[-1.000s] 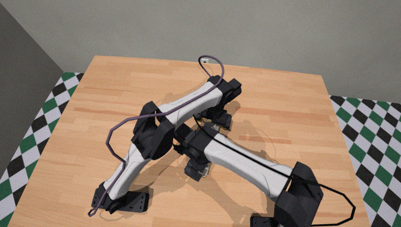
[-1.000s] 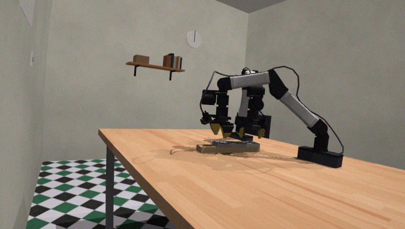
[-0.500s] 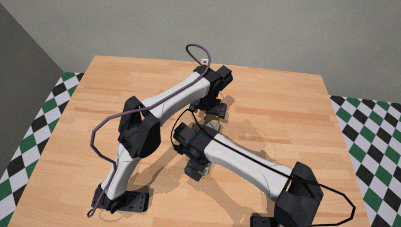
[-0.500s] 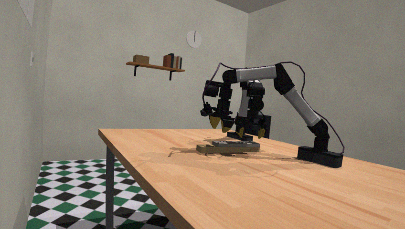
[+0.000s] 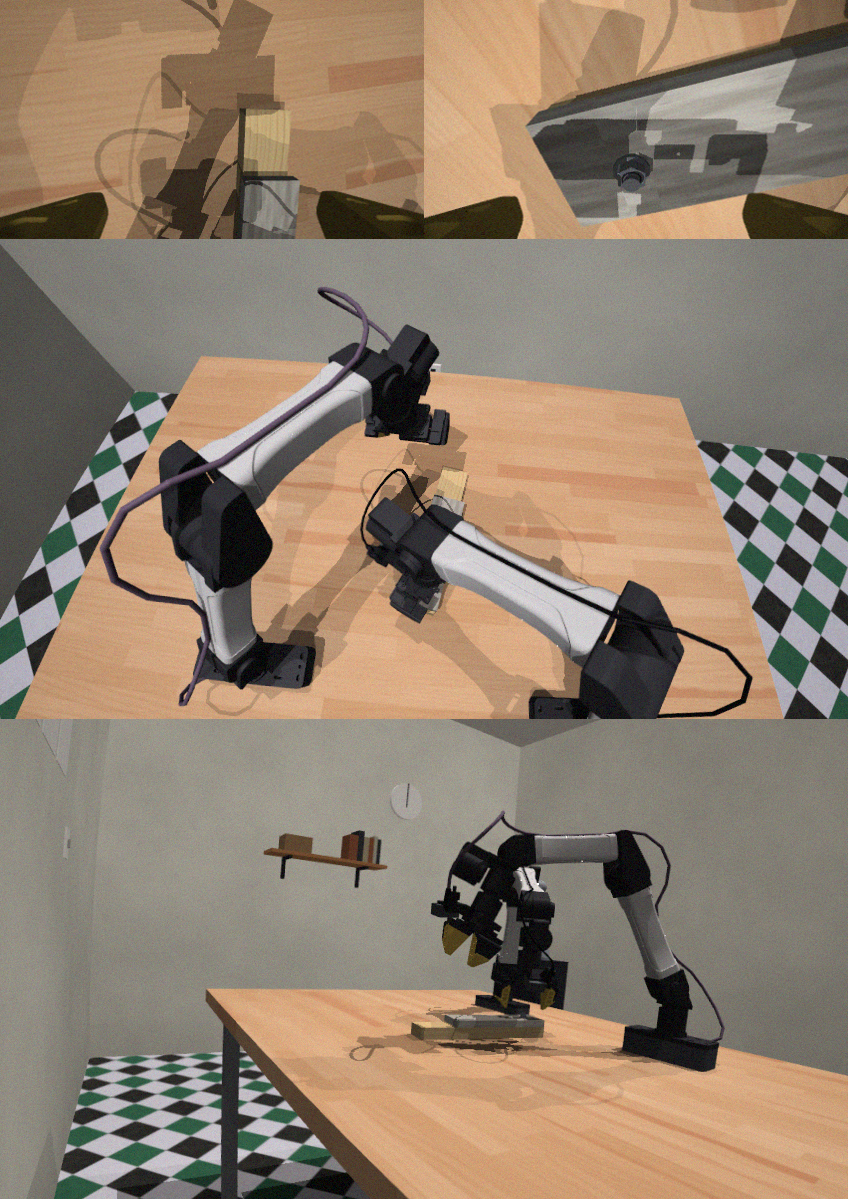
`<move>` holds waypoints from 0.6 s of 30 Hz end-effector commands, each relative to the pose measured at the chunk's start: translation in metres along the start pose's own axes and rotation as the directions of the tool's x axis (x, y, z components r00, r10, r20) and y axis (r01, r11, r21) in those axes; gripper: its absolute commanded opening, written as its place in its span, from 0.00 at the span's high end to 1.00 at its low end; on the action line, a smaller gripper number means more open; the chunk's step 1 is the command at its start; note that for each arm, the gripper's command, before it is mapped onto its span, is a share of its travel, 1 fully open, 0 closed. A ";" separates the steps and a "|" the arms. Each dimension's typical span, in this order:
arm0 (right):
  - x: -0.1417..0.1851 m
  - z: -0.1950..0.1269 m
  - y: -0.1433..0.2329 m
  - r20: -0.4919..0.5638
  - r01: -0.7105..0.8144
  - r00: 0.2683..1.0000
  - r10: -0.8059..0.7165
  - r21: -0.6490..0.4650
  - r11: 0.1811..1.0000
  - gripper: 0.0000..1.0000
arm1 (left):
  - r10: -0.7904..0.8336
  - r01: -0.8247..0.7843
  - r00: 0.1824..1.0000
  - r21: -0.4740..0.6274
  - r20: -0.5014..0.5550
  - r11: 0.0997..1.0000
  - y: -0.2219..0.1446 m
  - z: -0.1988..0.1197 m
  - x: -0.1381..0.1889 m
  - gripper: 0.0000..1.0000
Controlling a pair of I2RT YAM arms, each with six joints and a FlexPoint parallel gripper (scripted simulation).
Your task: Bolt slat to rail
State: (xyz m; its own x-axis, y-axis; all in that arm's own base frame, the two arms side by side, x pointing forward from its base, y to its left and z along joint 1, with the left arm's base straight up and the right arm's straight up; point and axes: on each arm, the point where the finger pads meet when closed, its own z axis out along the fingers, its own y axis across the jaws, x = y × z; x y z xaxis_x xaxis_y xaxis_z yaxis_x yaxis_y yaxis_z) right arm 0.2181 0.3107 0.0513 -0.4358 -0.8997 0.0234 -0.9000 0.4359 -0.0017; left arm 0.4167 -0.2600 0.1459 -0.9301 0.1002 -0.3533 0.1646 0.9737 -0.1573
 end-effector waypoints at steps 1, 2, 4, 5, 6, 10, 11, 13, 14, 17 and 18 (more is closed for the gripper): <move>-0.004 -0.005 0.000 0.021 0.000 1.000 0.000 0.001 1.000 0.00 | 0.016 -0.023 0.991 0.043 0.135 0.999 0.005 -0.021 -0.026 0.00; -0.004 -0.005 0.000 0.021 0.000 1.000 0.000 0.001 1.000 0.00 | 0.016 -0.023 0.991 0.043 0.135 0.999 0.005 -0.021 -0.026 0.00; -0.004 -0.005 0.000 0.021 0.000 1.000 0.000 0.001 1.000 0.00 | 0.011 -0.021 0.984 0.054 0.180 0.998 0.014 -0.032 -0.033 0.00; -0.004 -0.005 0.000 0.021 0.000 1.000 0.000 0.001 1.000 0.00 | 0.009 -0.021 0.979 0.056 0.203 0.998 0.018 -0.038 -0.037 0.00; -0.004 -0.005 0.000 0.021 0.000 1.000 0.000 0.001 1.000 0.00 | 0.006 -0.020 0.974 0.057 0.227 0.998 0.023 -0.043 -0.040 0.00; -0.004 -0.005 0.000 0.021 0.000 1.000 0.000 0.001 1.000 0.00 | -0.002 -0.018 0.948 0.058 0.320 0.998 0.043 -0.067 -0.052 0.00; -0.004 -0.005 0.000 0.021 0.000 1.000 0.000 0.001 1.000 0.00 | -0.003 -0.017 0.940 0.057 0.342 0.998 0.048 -0.073 -0.055 0.00; -0.004 -0.005 0.000 0.021 0.000 1.000 0.000 0.001 1.000 0.00 | -0.006 -0.017 0.922 0.055 0.388 0.998 0.058 -0.086 -0.059 0.00; -0.004 -0.005 0.000 0.021 0.000 1.000 0.000 0.001 1.000 0.00 | -0.007 -0.016 0.912 0.053 0.410 0.998 0.063 -0.092 -0.061 0.00; -0.004 -0.005 0.000 0.021 0.000 1.000 0.000 0.001 1.000 0.00 | -0.008 -0.015 0.879 0.045 0.476 0.999 0.078 -0.111 -0.066 0.00; -0.004 -0.005 0.000 0.021 0.000 1.000 0.000 0.001 1.000 0.00 | -0.008 -0.015 0.879 0.045 0.476 0.999 0.078 -0.111 -0.066 0.00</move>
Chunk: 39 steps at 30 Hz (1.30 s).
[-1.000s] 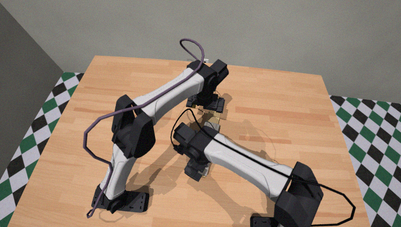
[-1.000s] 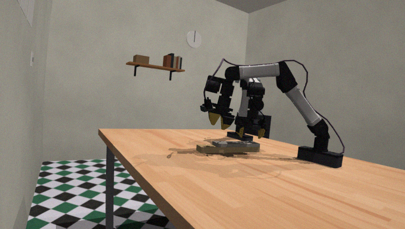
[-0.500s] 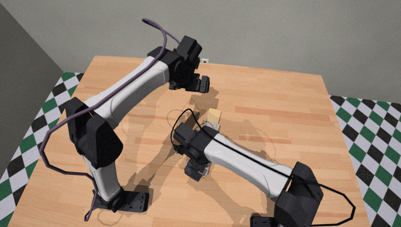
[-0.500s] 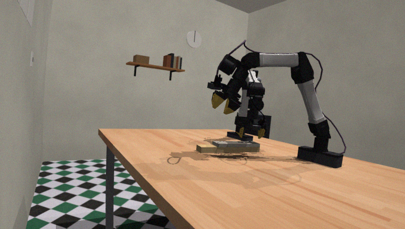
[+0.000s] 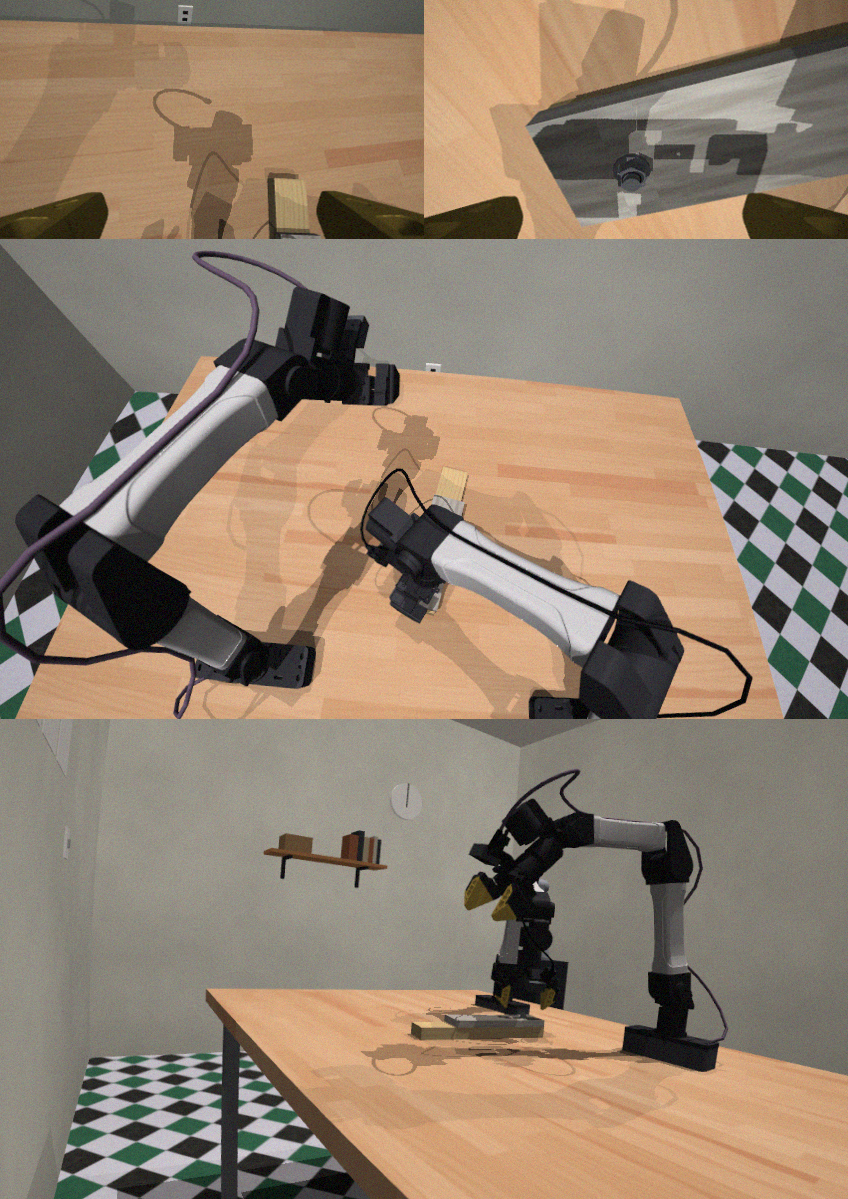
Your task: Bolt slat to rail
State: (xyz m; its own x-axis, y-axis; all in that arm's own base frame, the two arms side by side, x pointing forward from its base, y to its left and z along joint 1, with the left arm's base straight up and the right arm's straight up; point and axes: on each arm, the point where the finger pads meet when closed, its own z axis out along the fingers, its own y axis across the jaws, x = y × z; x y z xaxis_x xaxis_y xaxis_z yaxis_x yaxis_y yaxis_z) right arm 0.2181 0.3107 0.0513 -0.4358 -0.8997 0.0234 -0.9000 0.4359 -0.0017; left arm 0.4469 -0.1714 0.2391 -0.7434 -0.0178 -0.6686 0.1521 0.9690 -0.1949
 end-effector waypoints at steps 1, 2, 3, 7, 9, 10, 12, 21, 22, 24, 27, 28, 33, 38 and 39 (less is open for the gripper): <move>-0.004 -0.005 0.000 0.021 0.000 1.000 0.000 0.001 1.000 0.00 | 0.028 -0.031 0.994 0.028 0.109 0.999 0.000 -0.010 -0.020 0.00; -0.004 -0.005 0.000 0.021 0.000 1.000 0.000 0.001 1.000 0.00 | 0.029 -0.032 0.991 0.026 0.134 0.999 0.005 -0.016 -0.023 0.00; -0.004 -0.005 0.000 0.021 0.000 1.000 0.000 0.001 1.000 0.00 | 0.029 -0.033 0.987 0.022 0.158 0.999 0.009 -0.022 -0.027 0.00; -0.004 -0.005 0.000 0.021 0.000 1.000 0.000 0.001 1.000 0.00 | 0.036 -0.037 0.966 0.001 0.255 0.999 0.029 -0.045 -0.040 0.00; -0.004 -0.005 0.000 0.021 0.000 1.000 0.000 0.001 1.000 0.00 | 0.041 -0.039 0.952 -0.012 0.303 0.999 0.038 -0.058 -0.046 0.00; -0.004 -0.005 0.000 0.021 0.000 1.000 0.000 0.001 1.000 0.00 | 0.044 -0.040 0.944 -0.019 0.326 0.999 0.043 -0.064 -0.048 0.00; -0.004 -0.005 0.000 0.021 0.000 1.000 0.000 0.001 1.000 0.00 | 0.051 -0.042 0.926 -0.034 0.373 0.999 0.052 -0.077 -0.052 0.00; -0.004 -0.005 0.000 0.021 0.000 1.000 0.000 0.001 1.000 0.00 | 0.090 -0.045 0.846 -0.099 0.526 0.994 0.082 -0.125 -0.062 0.00; -0.004 -0.005 0.000 0.021 0.000 1.000 0.000 0.001 1.000 0.00 | 0.098 -0.044 0.832 -0.111 0.546 0.993 0.086 -0.132 -0.063 0.00; -0.004 -0.005 0.000 0.021 0.000 1.000 0.000 0.001 1.000 0.00 | 0.114 -0.042 0.802 -0.135 0.586 0.990 0.094 -0.146 -0.064 0.00; -0.004 -0.005 0.000 0.021 0.000 1.000 0.000 0.001 1.000 0.00 | 0.142 -0.039 0.754 -0.173 0.641 0.984 0.105 -0.168 -0.063 0.00; -0.004 -0.005 0.000 0.021 0.000 1.000 0.000 0.001 1.000 0.00 | 0.153 -0.037 0.737 -0.187 0.658 0.982 0.109 -0.176 -0.063 0.00; -0.004 -0.005 0.000 0.021 0.000 1.000 0.000 0.001 1.000 0.00 | 0.202 -0.026 0.661 -0.247 0.722 0.969 0.123 -0.207 -0.058 0.00; -0.004 -0.005 0.000 0.021 0.000 1.000 0.000 0.001 1.000 0.00 | 0.203 -0.026 0.664 -0.249 0.719 0.968 0.124 -0.204 -0.058 0.00; -0.004 -0.005 0.000 0.021 0.000 1.000 0.000 0.001 1.000 0.00 | 0.203 -0.025 0.664 -0.250 0.719 0.968 0.124 -0.204 -0.058 0.00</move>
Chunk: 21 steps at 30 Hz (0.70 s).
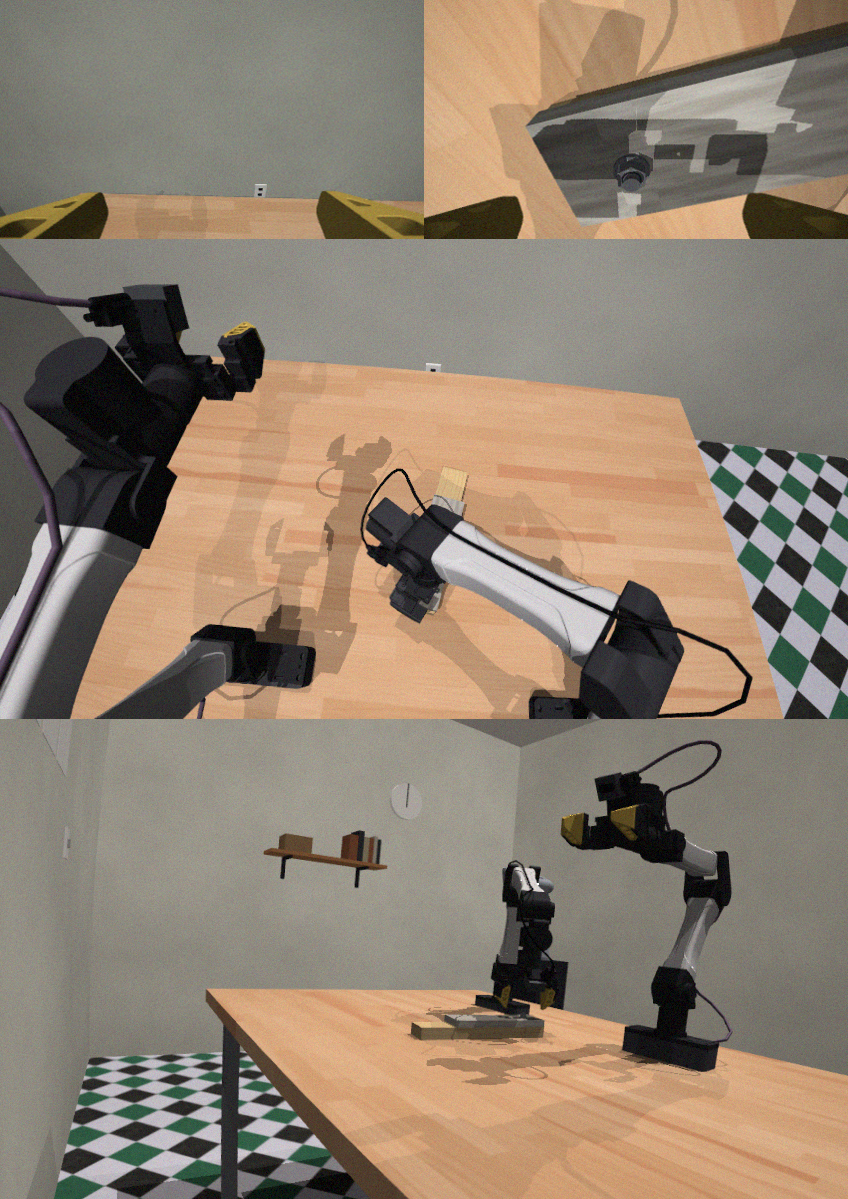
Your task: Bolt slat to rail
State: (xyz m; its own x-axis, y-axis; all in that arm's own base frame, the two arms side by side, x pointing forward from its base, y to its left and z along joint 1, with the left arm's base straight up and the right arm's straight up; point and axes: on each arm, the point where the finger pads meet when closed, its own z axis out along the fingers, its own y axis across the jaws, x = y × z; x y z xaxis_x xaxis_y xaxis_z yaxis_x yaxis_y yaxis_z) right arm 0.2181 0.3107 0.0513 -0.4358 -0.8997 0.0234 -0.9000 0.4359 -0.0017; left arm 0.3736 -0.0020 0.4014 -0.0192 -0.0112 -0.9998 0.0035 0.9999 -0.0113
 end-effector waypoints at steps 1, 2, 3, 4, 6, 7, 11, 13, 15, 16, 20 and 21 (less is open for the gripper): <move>-0.004 -0.005 0.000 0.021 0.000 1.000 0.000 0.001 1.000 0.00 | 0.019 -0.019 1.000 -0.002 0.025 1.000 0.003 0.002 0.001 0.00; -0.004 -0.005 0.000 0.021 0.000 1.000 0.000 0.001 1.000 0.00 | 0.019 -0.019 1.000 -0.002 0.025 1.000 0.003 0.002 0.001 0.00; -0.004 -0.005 0.000 0.021 0.000 1.000 0.000 0.001 1.000 0.00 | 0.019 -0.019 1.000 -0.002 0.025 1.000 0.003 0.002 0.001 0.00; -0.004 -0.005 0.000 0.021 0.000 1.000 0.000 0.001 1.000 0.00 | 0.019 -0.019 1.000 -0.002 0.025 1.000 0.003 0.002 0.001 0.00; -0.004 -0.005 0.000 0.021 0.000 1.000 0.000 0.001 1.000 0.00 | 0.019 -0.019 1.000 -0.003 0.025 1.000 0.003 0.002 0.001 0.00; -0.004 -0.005 0.000 0.021 0.000 1.000 0.000 0.001 1.000 0.00 | 0.019 -0.019 1.000 -0.003 0.025 1.000 0.003 0.002 0.001 0.00; -0.004 -0.005 0.000 0.021 0.000 1.000 0.000 0.001 1.000 0.00 | 0.018 -0.018 1.000 -0.003 0.025 1.000 0.003 0.002 0.001 0.00; -0.004 -0.005 0.000 0.021 0.000 1.000 0.000 0.001 1.000 0.00 | 0.018 -0.018 1.000 -0.003 0.025 1.000 0.003 0.002 0.001 0.00; -0.004 -0.005 0.000 0.021 0.000 1.000 0.000 0.001 1.000 0.00 | 0.017 -0.017 1.000 -0.003 0.025 1.000 0.003 0.002 0.001 0.00; -0.004 -0.005 0.000 0.021 0.000 1.000 0.000 0.001 1.000 0.00 | 0.017 -0.017 1.000 -0.003 0.025 1.000 0.003 0.002 0.001 0.00; -0.004 -0.005 0.000 0.021 0.000 1.000 0.000 0.001 1.000 0.00 | 0.017 -0.017 1.000 -0.003 0.025 1.000 0.003 0.002 0.001 0.00; -0.004 -0.005 0.000 0.021 0.000 1.000 0.000 0.001 1.000 0.00 | 0.011 -0.011 1.000 -0.004 0.028 1.000 0.002 0.001 -0.004 0.00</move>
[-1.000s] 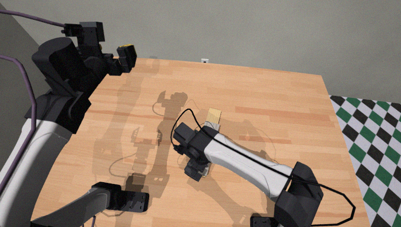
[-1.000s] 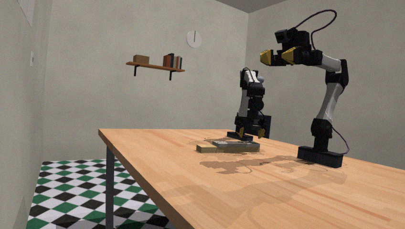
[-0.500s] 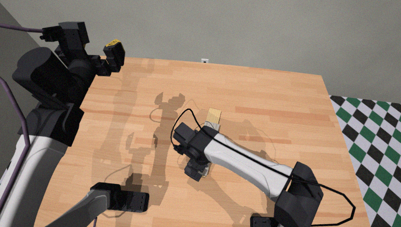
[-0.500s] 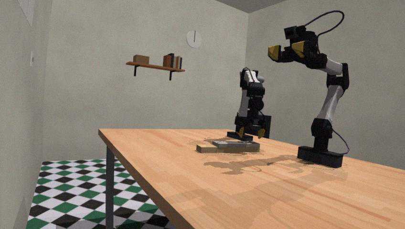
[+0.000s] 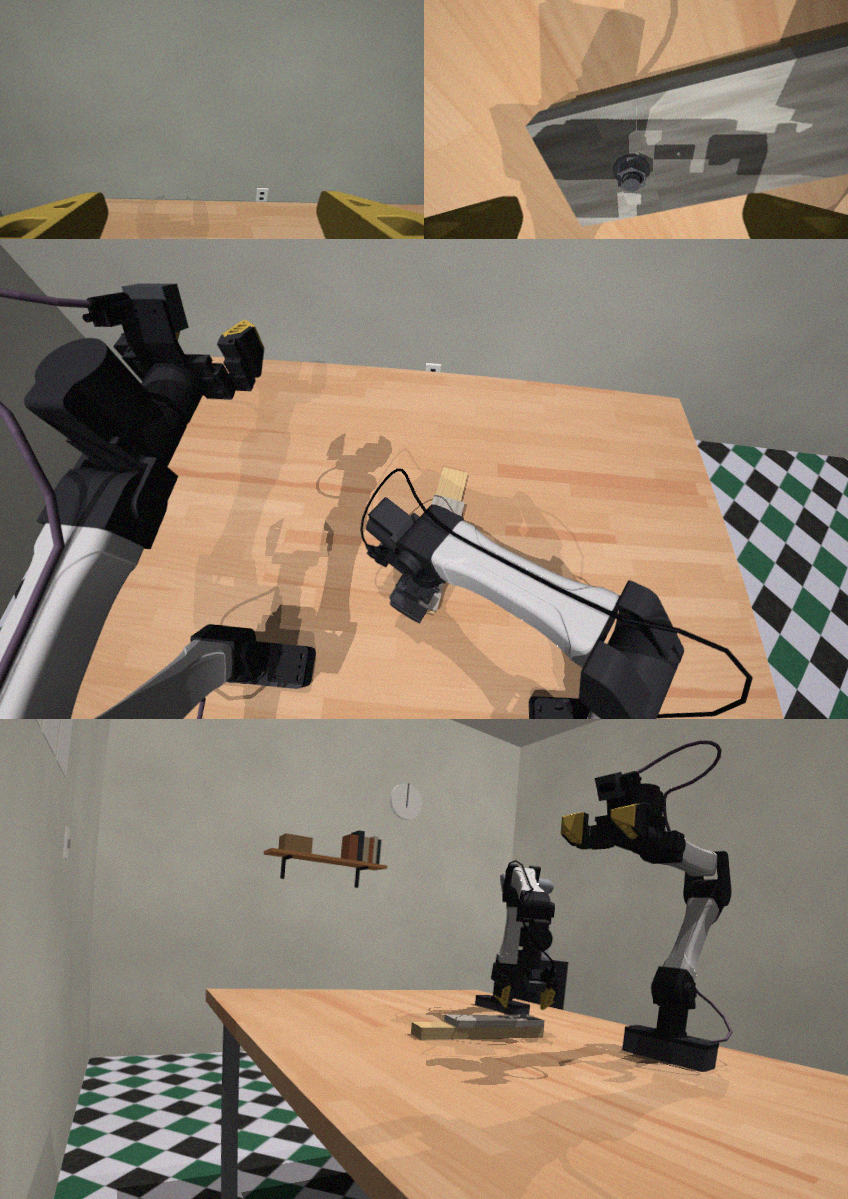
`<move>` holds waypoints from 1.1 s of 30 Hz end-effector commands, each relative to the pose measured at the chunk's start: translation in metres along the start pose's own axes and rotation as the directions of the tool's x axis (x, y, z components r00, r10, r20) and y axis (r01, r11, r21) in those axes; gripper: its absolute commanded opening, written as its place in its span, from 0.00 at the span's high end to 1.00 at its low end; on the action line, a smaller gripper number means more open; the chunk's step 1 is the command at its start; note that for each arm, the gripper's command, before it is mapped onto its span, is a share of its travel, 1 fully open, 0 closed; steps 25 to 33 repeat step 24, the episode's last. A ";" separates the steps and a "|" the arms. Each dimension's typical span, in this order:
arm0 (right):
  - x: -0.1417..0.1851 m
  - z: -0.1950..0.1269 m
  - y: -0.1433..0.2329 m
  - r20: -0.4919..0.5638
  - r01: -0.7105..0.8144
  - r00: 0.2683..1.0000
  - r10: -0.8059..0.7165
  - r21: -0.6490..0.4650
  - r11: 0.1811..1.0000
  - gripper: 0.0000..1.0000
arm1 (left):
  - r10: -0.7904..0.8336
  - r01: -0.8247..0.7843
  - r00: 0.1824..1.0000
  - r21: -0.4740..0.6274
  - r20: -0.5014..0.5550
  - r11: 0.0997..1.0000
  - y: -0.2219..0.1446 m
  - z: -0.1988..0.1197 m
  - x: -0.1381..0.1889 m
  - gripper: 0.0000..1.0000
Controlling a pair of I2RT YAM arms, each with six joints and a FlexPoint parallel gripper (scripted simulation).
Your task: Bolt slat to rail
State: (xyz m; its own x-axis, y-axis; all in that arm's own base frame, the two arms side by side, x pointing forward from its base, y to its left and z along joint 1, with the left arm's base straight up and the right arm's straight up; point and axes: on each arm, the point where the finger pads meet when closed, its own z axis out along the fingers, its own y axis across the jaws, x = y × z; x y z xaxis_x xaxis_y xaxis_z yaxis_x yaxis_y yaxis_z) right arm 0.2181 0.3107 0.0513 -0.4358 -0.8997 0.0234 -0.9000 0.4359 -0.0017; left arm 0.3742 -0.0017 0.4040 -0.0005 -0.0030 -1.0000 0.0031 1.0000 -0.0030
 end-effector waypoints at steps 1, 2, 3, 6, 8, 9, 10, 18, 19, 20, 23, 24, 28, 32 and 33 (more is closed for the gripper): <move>-0.004 -0.005 0.000 0.021 0.000 1.000 0.000 0.001 1.000 0.00 | 0.003 -0.003 1.000 -0.003 0.010 1.000 0.002 0.000 -0.002 0.00; -0.004 -0.005 0.000 0.021 0.000 1.000 0.000 0.001 1.000 0.00 | 0.003 -0.003 1.000 -0.003 0.010 1.000 0.002 0.000 -0.002 0.00; -0.004 -0.005 0.000 0.021 0.000 1.000 0.000 0.001 1.000 0.00 | 0.003 -0.003 1.000 -0.003 0.010 1.000 0.002 0.000 -0.002 0.00; -0.004 -0.005 0.000 0.021 0.000 1.000 0.000 0.001 1.000 0.00 | 0.003 -0.003 1.000 -0.003 0.010 1.000 0.002 0.000 -0.002 0.00; -0.004 -0.005 0.000 0.021 0.000 1.000 0.000 0.001 1.000 0.00 | 0.003 -0.003 1.000 -0.003 0.010 1.000 0.002 0.000 -0.002 0.00; -0.004 -0.005 0.000 0.021 0.000 1.000 0.000 0.001 1.000 0.00 | 0.003 -0.003 1.000 -0.003 0.010 1.000 0.002 0.000 -0.002 0.00; -0.004 -0.005 0.000 0.021 0.000 1.000 0.000 0.001 1.000 0.00 | 0.002 -0.002 1.000 -0.003 0.012 1.000 0.001 0.000 -0.003 0.00; -0.004 -0.005 0.000 0.021 0.000 1.000 0.000 0.001 1.000 0.00 | 0.000 0.000 1.000 -0.001 0.017 1.000 0.001 -0.002 -0.006 0.00; -0.004 -0.005 0.000 0.021 0.000 1.000 0.000 0.001 1.000 0.00 | 0.000 0.000 1.000 -0.001 0.017 1.000 0.001 -0.002 -0.006 0.00; -0.004 -0.005 0.000 0.021 0.000 1.000 0.000 0.001 1.000 0.00 | 0.000 0.000 1.000 -0.001 0.017 1.000 0.001 -0.002 -0.006 0.00; -0.004 -0.005 0.000 0.021 0.000 1.000 0.000 0.001 1.000 0.00 | 0.000 0.000 1.000 -0.001 0.017 1.000 0.001 -0.002 -0.006 0.00; -0.004 -0.005 0.000 0.021 0.000 1.000 0.000 0.001 1.000 0.00 | 0.000 0.000 1.000 -0.001 0.017 1.000 0.001 -0.002 -0.006 0.00; -0.004 -0.005 0.000 0.021 0.000 1.000 0.000 0.001 1.000 0.00 | 0.000 0.000 1.000 -0.001 0.017 1.000 0.001 -0.002 -0.006 0.00; -0.004 -0.005 0.000 0.021 0.000 1.000 0.000 0.001 1.000 0.00 | 0.000 0.000 1.000 -0.001 0.017 1.000 0.001 -0.002 -0.006 0.00; -0.004 -0.005 0.000 0.021 0.000 1.000 0.000 0.001 1.000 0.00 | 0.000 0.000 1.000 -0.001 0.017 1.000 0.001 -0.002 -0.006 0.00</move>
